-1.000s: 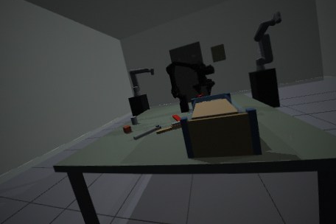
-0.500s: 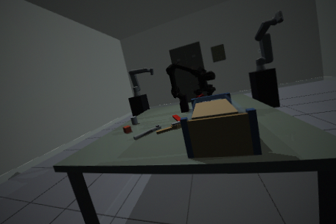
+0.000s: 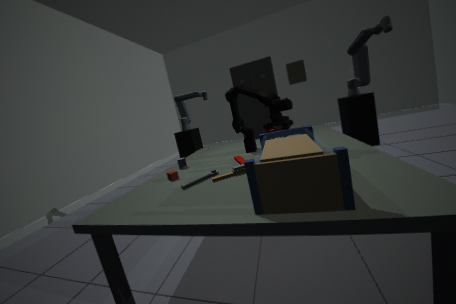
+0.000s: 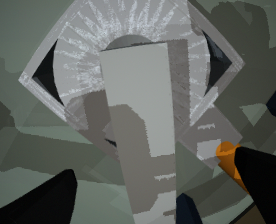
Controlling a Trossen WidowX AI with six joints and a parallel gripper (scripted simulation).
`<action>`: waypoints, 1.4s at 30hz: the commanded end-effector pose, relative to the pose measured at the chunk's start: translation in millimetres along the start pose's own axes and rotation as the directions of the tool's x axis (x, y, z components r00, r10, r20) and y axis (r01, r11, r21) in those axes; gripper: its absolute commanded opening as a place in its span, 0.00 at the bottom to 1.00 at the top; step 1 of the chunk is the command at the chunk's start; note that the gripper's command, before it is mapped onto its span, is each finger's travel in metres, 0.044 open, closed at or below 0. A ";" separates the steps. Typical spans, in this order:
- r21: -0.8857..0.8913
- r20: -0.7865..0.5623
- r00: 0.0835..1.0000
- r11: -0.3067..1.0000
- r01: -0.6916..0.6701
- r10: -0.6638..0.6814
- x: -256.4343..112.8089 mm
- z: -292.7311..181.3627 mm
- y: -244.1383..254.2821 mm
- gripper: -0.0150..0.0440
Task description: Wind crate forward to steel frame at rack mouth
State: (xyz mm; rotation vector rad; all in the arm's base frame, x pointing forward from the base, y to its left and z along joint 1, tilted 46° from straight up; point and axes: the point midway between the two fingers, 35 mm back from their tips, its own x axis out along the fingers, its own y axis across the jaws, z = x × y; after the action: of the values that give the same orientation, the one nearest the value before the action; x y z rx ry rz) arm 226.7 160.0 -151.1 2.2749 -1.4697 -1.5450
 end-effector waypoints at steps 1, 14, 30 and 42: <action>-0.014 0.003 1.000 1.000 -0.018 0.018 7.6 -0.2 3.3 1.00; -0.008 -0.001 1.000 1.000 0.001 -0.001 0.5 -0.1 -0.2 0.69; -0.008 -0.001 1.000 1.000 0.001 -0.001 0.5 -0.1 -0.2 0.38; -0.010 -0.028 1.000 1.000 0.005 -0.005 -1.1 1.5 0.7 0.25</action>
State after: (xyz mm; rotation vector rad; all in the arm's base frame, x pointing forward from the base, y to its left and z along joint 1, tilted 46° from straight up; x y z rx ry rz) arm 224.9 159.9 -150.2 2.2680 -1.4467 -1.5307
